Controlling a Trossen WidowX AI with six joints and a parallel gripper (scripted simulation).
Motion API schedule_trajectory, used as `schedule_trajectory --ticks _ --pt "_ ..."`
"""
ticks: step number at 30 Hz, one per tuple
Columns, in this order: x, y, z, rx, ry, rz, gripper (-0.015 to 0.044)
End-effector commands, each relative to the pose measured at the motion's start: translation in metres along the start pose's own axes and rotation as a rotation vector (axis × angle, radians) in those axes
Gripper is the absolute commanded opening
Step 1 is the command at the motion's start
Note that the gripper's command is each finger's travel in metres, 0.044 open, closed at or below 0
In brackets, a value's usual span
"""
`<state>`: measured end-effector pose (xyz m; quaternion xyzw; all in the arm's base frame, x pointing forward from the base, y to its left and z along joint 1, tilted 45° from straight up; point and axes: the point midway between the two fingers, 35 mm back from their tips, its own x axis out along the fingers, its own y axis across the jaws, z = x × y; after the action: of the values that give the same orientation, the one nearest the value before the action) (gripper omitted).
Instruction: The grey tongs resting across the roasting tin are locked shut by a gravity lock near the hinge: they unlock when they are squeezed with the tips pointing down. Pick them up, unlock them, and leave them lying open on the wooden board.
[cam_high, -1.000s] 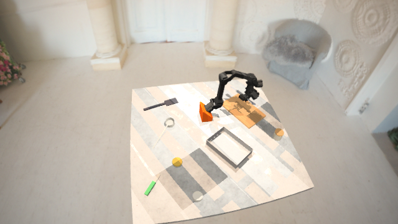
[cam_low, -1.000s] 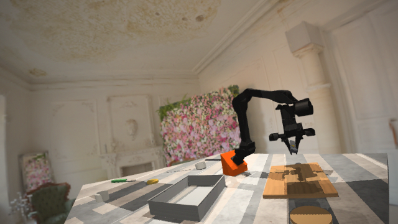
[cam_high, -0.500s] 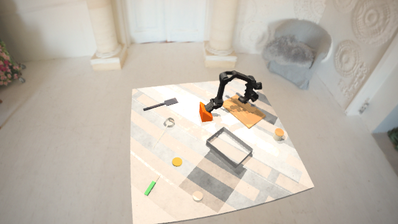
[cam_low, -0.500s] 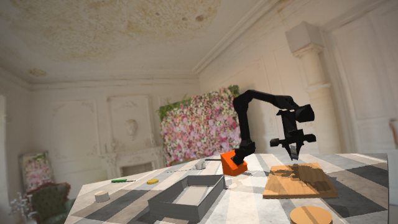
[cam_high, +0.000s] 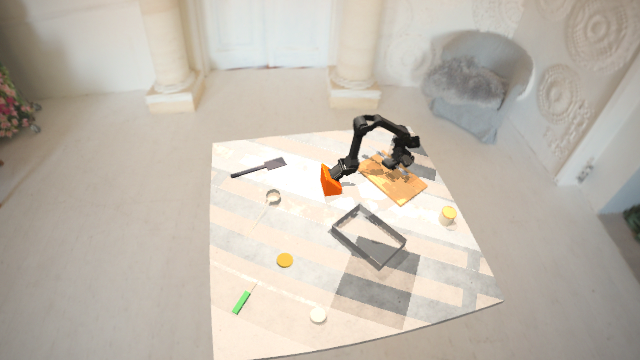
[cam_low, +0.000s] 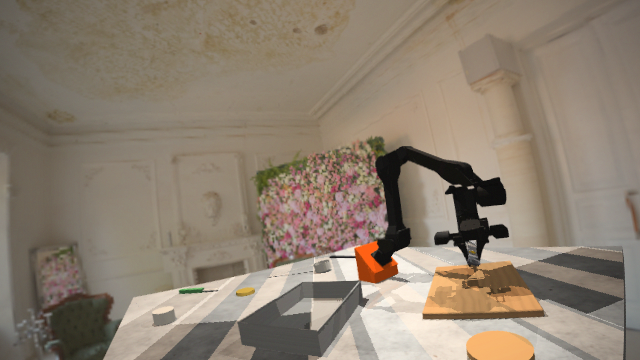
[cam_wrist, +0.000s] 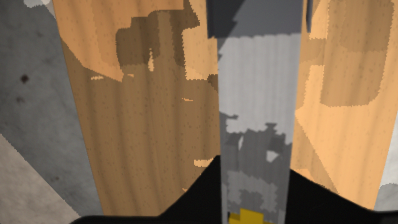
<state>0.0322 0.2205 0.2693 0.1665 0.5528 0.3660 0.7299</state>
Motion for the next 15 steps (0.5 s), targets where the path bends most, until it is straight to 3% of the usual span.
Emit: schedule_trajectory --ticks 1,12,15 --pt "0.006 0.000 -0.001 -0.004 0.006 0.004 -0.0150" --pt "0.017 -0.003 -0.002 -0.004 0.006 0.004 -0.0150" --pt "0.016 -0.003 -0.001 0.000 0.001 -0.002 -0.0071"
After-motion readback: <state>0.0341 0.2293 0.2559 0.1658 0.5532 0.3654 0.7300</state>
